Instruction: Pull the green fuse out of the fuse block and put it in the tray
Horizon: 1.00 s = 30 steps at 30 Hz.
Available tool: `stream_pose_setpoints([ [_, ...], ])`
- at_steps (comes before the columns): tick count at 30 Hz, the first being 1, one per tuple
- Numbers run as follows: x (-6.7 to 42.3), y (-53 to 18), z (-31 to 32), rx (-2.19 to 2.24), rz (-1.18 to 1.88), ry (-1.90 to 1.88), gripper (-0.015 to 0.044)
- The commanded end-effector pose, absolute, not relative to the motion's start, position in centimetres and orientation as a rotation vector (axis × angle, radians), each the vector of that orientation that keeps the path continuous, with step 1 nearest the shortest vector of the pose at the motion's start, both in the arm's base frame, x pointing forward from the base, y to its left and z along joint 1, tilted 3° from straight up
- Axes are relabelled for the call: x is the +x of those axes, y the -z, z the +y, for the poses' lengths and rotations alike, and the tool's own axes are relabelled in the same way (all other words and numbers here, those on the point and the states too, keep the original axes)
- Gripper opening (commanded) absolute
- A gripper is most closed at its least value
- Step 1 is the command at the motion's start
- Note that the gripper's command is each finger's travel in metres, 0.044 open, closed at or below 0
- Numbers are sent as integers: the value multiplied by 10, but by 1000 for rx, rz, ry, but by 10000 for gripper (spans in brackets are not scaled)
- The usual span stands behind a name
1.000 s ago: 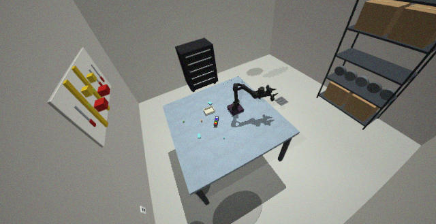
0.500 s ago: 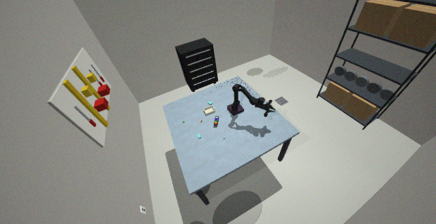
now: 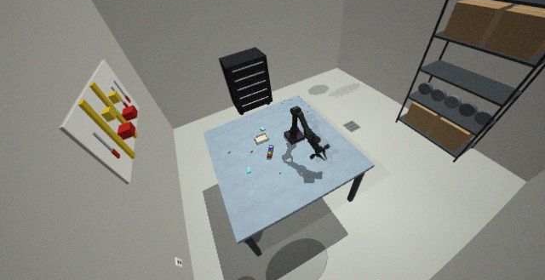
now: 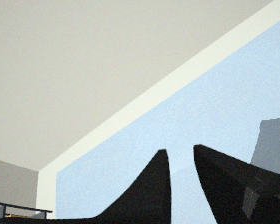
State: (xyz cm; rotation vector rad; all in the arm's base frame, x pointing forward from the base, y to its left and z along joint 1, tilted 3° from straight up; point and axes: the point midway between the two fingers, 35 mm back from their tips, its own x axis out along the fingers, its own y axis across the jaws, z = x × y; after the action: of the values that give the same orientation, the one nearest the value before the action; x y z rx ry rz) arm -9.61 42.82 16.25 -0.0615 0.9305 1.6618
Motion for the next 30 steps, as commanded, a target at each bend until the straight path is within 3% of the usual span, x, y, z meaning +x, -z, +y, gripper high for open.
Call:
stream_pose_setpoints([
  [1,-22,-144,431,-52,1000,-1430,71],
  [10,106,-114,396,-8,1115,-999,71],
  [18,205,-90,326,73,1258,-581,71],
  [30,289,-70,166,278,1476,73,71],
])
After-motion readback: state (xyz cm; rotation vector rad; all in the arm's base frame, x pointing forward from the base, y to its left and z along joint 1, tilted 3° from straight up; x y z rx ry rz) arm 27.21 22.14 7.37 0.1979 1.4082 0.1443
